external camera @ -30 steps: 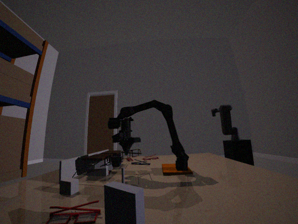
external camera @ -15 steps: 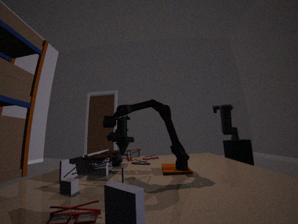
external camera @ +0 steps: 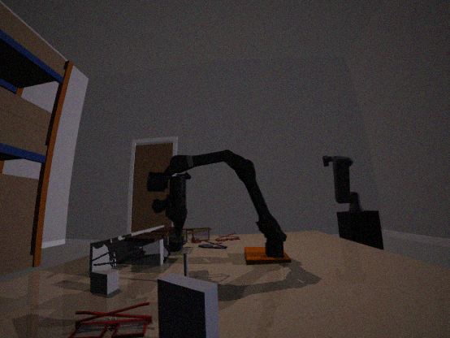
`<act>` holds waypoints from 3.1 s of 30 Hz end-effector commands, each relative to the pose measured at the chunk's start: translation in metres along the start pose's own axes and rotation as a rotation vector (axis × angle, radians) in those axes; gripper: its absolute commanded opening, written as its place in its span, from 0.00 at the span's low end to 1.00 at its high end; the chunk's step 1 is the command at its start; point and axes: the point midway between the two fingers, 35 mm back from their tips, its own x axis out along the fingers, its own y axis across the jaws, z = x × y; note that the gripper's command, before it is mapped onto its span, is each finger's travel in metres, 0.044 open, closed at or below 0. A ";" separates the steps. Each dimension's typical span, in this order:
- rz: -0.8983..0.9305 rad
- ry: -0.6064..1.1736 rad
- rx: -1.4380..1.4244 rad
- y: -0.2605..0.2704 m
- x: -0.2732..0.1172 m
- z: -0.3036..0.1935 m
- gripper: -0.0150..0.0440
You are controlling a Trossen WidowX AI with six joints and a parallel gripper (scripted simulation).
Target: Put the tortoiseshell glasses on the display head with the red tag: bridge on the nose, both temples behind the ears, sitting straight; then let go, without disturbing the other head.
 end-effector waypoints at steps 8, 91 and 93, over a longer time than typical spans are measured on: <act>0.004 -0.003 0.296 0.035 0.000 0.012 0.25; 0.002 -0.005 0.300 0.001 0.059 0.035 0.25; 0.002 -0.005 0.300 0.001 0.059 0.035 0.25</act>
